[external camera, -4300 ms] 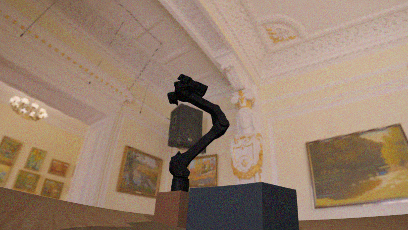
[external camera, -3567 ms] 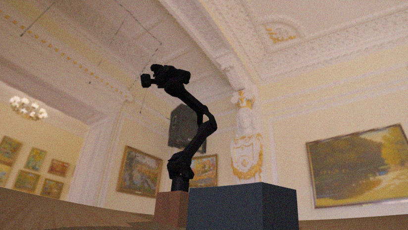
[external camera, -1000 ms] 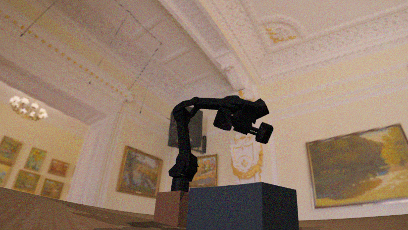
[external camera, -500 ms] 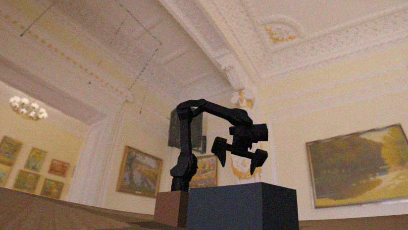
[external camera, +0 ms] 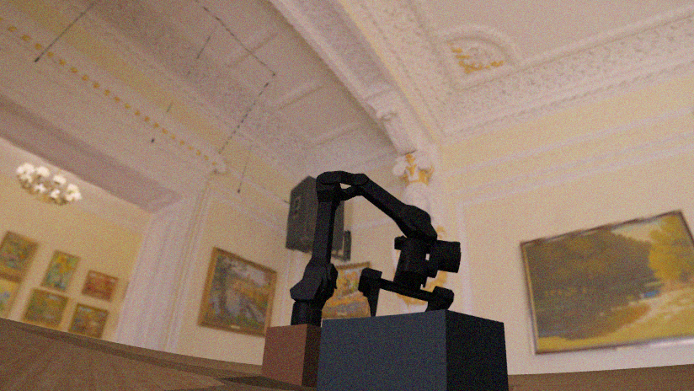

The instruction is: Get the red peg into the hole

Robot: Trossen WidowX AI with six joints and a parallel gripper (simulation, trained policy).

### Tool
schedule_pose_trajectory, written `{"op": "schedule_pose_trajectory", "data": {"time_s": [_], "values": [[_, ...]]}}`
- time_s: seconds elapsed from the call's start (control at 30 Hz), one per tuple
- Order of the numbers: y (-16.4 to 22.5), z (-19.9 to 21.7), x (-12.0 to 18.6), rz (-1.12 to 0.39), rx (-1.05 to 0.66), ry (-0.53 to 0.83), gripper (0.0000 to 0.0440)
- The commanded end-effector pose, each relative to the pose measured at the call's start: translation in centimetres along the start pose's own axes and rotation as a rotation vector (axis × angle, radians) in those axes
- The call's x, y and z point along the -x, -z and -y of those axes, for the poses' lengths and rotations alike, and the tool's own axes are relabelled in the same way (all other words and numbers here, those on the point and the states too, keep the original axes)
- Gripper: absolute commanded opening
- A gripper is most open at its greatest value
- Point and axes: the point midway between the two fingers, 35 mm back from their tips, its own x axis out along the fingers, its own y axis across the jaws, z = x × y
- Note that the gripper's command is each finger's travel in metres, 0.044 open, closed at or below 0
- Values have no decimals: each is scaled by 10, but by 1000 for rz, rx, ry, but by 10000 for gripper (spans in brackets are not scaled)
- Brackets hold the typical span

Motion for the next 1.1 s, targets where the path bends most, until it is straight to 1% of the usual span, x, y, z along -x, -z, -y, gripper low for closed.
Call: {"op": "schedule_pose_trajectory", "data": {"time_s": [0.0,0.4,0.47,0.5,0.63,1.07], "values": [[9,-3,-13,-21,-24,0,440],[34,-24,-57,-58,-94,-100,439],[38,-26,-61,-64,-101,-111,430],[40,-27,-63,-69,-105,-114,418],[47,-27,-70,-94,-123,-116,338],[53,-30,-69,-203,-121,-104,2]]}}
